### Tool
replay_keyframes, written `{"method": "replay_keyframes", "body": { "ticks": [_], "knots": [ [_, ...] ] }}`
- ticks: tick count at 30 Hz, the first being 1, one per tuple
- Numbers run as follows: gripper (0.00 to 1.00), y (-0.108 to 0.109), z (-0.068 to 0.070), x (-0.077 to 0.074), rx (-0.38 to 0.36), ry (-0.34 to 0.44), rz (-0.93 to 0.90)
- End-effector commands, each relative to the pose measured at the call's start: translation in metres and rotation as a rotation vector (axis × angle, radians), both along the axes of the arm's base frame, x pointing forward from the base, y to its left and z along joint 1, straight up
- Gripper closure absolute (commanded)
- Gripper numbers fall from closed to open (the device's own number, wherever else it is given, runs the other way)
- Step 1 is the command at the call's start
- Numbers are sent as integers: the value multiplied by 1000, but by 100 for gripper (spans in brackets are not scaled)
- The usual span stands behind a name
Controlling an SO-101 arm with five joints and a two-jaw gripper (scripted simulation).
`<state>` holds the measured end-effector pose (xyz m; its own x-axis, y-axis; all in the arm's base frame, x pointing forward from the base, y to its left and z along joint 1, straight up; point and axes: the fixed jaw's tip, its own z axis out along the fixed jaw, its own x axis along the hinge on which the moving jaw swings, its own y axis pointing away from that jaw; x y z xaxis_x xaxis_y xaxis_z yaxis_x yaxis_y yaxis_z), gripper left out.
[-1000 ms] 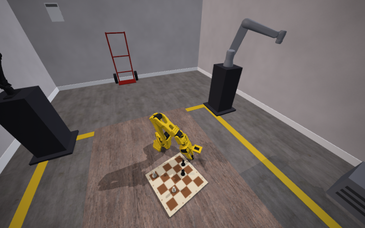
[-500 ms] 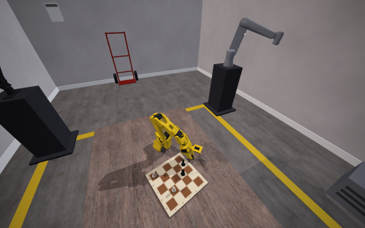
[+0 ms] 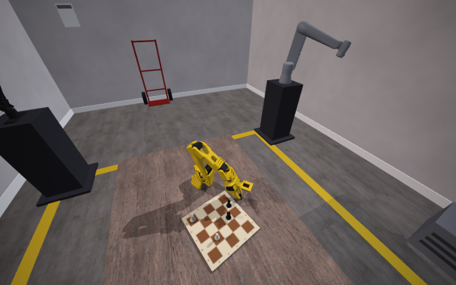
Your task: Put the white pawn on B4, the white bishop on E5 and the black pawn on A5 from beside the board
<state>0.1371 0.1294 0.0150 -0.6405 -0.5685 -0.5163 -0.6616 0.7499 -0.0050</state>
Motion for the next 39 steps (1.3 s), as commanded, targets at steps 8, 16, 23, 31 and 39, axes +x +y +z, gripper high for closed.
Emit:
{"method": "replay_keyframes", "body": {
  "ticks": [8,16,23,31,39],
  "knots": [
    [93,-1,0,2,1,1,-12],
    [97,-1,0,2,1,1,-12],
    [99,-1,0,2,1,1,-12],
    [100,-1,0,2,1,1,-12],
    [100,-1,0,2,1,1,-12]
  ]
}}
